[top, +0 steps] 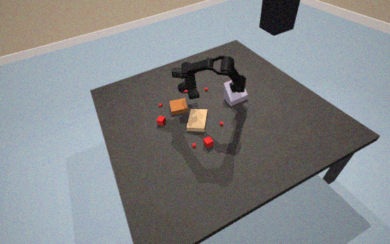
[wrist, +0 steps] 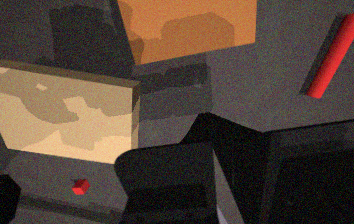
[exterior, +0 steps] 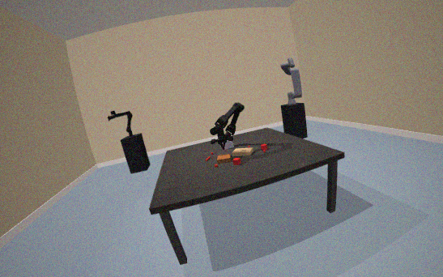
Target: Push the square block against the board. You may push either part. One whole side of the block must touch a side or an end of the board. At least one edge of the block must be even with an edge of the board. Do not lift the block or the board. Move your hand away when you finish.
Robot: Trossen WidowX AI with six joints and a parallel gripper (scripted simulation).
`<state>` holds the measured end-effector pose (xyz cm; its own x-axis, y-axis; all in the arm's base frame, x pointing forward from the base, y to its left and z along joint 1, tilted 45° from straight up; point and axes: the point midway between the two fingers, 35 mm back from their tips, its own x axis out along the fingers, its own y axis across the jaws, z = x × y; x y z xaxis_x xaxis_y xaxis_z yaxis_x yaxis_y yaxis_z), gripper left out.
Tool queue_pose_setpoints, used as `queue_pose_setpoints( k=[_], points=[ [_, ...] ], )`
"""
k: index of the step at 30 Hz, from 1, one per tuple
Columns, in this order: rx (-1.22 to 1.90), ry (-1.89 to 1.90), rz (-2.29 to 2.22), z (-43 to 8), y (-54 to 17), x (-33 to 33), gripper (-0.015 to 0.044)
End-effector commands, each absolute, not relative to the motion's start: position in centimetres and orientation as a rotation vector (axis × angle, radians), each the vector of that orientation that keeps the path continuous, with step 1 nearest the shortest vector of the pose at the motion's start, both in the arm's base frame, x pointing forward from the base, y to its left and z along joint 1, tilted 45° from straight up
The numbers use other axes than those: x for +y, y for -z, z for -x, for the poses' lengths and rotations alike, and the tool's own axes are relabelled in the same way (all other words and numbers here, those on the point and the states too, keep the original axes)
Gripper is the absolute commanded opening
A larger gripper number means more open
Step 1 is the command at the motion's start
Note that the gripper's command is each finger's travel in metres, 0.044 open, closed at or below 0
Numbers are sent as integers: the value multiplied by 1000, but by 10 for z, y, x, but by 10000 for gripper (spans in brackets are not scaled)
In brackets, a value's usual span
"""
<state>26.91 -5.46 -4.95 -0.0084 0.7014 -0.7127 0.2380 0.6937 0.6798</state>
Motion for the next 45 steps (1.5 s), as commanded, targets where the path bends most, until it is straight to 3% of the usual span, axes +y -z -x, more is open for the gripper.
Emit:
queue_pose_setpoints(
  k=[1,22,31,45],
  points=[
    [1570,-431,-777,-296,53,-67,0],
    [1559,-435,-772,-434,97,-110,0],
    [1558,-437,-774,-437,137,-73,0],
    [1558,-437,-774,-433,138,-71,0]
  ],
)
